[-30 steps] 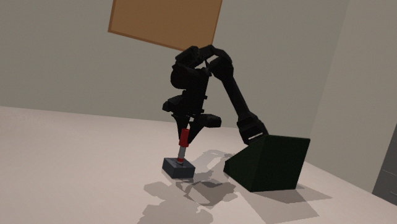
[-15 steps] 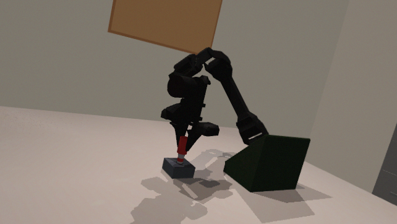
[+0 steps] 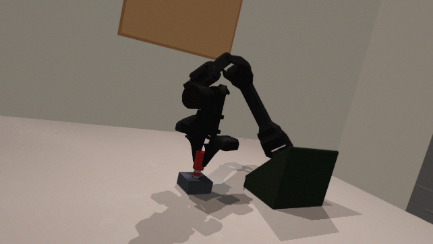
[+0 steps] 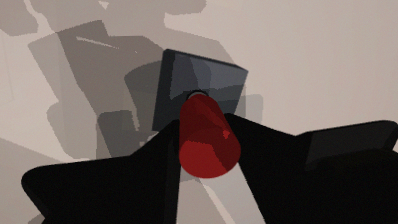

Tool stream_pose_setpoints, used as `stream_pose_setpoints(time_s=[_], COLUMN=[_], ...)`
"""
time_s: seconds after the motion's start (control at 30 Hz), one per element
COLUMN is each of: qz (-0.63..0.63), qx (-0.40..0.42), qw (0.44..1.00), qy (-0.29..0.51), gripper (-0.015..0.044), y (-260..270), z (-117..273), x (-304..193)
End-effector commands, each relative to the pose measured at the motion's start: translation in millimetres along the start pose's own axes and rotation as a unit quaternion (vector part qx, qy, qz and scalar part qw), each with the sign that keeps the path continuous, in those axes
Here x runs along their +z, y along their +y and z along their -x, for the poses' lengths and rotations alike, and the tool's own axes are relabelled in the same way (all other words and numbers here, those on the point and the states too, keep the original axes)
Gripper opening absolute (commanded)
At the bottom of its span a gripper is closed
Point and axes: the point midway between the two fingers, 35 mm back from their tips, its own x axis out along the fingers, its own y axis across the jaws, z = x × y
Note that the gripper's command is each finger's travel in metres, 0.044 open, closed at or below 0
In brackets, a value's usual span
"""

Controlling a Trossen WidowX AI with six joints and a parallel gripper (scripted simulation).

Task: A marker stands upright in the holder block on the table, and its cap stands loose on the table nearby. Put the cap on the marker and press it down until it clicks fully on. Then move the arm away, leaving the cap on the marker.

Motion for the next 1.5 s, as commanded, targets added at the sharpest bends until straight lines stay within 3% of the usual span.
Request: stream_pose_setpoints(time_s=[0.0,0.3,0.4,0.57,0.67,0.87,1.23,1.47], qz=[0.0,0.0,0.0,0.001,0.0,-0.154,-0.16,-0.16], qx=[0.0,0.0,0.001,0.001,0.001,0.0,0.0,0.0], qw=[1.0,1.0,1.0,1.0,1.0,0.988,0.987,0.987], qy=[0.0,0.0,0.0,0.0,0.0,-0.001,-0.001,-0.001], gripper=[0.021,0.044,0.044,0.044,0.044,0.0282,0.0,0.0], y=[0,0,0,1,1,1,1,1], z=[0,0,10,72,75,67,66,66], x=[0,0,1,0,0,1,1,1])
